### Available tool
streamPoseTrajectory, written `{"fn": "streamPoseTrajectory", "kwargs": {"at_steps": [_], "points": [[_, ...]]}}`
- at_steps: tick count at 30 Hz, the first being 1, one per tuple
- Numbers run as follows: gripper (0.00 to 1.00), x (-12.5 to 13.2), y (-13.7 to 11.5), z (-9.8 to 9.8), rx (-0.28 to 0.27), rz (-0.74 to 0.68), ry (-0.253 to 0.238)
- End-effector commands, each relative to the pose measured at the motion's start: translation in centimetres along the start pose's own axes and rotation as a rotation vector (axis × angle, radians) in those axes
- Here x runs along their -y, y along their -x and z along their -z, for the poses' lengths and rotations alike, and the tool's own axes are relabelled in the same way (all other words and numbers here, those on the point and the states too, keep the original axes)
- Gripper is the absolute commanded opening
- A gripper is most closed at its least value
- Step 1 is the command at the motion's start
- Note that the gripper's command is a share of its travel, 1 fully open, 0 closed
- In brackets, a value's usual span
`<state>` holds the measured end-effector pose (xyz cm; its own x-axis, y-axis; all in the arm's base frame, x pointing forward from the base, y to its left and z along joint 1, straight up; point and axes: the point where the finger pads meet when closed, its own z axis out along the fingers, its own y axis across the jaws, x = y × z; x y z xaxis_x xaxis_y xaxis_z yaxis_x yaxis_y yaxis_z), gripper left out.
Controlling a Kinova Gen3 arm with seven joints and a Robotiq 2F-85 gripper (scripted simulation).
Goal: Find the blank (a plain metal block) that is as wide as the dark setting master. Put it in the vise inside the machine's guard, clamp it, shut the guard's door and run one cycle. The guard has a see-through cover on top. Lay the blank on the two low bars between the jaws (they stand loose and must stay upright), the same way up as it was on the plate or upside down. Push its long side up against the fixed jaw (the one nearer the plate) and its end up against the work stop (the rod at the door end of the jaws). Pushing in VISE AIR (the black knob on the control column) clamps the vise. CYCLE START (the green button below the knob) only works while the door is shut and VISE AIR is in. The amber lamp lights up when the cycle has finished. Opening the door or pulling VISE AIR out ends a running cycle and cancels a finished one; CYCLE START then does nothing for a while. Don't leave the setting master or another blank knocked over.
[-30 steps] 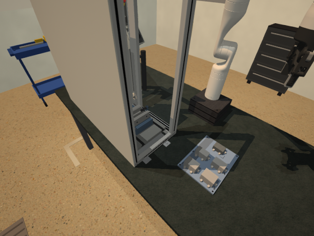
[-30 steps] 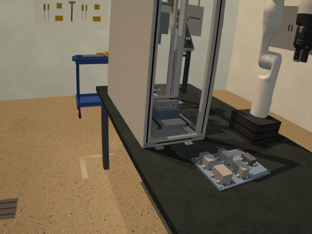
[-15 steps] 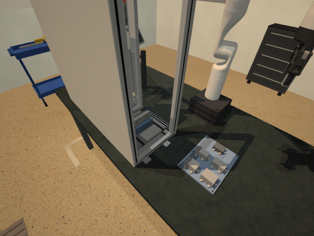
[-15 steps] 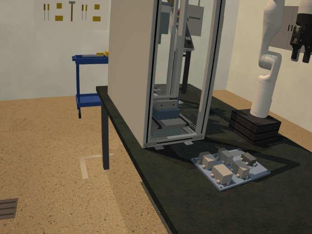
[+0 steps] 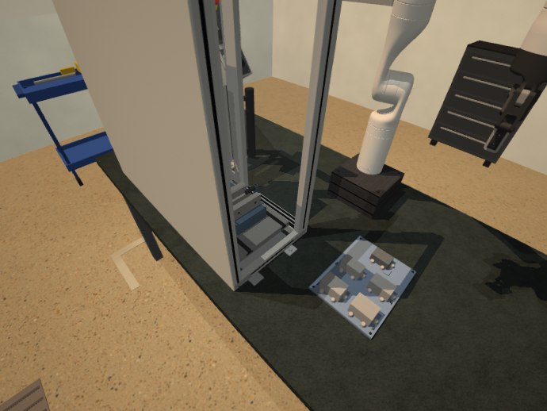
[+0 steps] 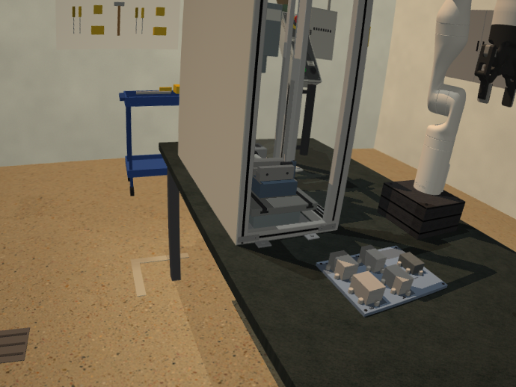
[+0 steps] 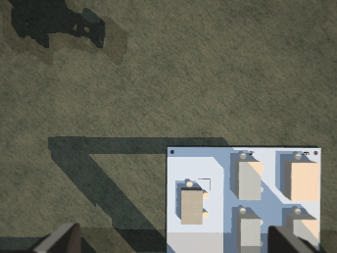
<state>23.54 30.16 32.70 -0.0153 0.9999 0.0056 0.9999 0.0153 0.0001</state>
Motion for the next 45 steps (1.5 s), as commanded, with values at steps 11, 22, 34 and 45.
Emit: {"fn": "streamPoseTrajectory", "kwargs": {"at_steps": [11,22,34,45], "points": [[1.00,-0.4,1.1,-4.3,0.000,0.000,0.001],[1.00,-0.8,2.4,-9.1,0.000,0.000,0.001],[1.00,-1.0,3.2,-12.0,0.000,0.000,0.001],[1.00,-1.2,3.7,-13.9,0.000,0.000,0.001]]}}
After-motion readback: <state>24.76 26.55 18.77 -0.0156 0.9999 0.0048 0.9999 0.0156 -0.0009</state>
